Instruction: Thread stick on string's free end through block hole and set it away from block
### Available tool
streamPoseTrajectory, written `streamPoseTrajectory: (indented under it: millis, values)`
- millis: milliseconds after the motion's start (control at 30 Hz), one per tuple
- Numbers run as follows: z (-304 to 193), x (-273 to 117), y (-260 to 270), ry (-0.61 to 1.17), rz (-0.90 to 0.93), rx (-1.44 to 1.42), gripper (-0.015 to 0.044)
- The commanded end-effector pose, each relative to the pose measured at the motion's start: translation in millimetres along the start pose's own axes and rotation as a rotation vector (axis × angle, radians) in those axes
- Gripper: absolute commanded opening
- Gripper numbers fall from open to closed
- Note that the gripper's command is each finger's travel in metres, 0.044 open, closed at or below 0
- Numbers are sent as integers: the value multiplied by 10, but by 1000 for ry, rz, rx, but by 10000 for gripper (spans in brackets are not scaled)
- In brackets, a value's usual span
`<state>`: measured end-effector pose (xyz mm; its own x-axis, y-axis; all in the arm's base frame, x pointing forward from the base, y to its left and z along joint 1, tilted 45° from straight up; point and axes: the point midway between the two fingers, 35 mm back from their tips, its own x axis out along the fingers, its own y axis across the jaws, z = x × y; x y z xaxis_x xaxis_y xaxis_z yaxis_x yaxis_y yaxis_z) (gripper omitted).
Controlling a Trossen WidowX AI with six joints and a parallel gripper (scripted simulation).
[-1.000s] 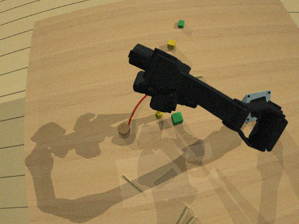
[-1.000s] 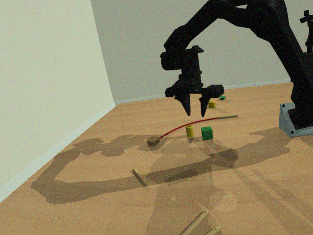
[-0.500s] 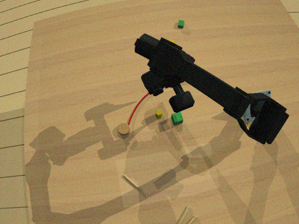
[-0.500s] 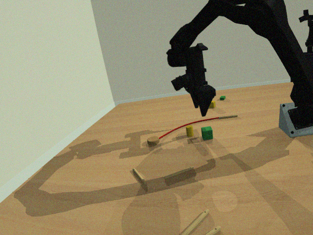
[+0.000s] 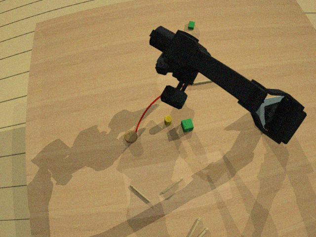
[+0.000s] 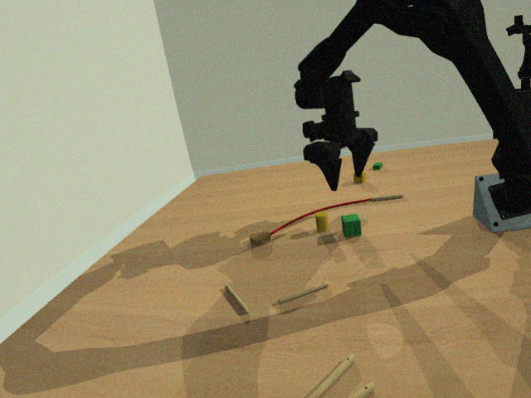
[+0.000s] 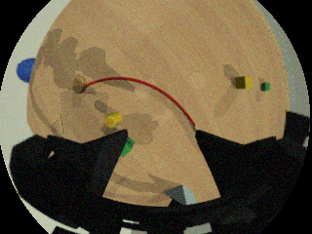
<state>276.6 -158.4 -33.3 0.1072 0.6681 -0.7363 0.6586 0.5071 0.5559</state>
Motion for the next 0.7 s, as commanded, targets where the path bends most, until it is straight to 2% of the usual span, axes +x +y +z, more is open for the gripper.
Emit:
streamPoseTrajectory:
  millis: [0, 667]
  values:
    - [-76, 39, -374, 14, -14, 937, 440]
    - [-157, 36, -707, 9, -28, 2098, 440]
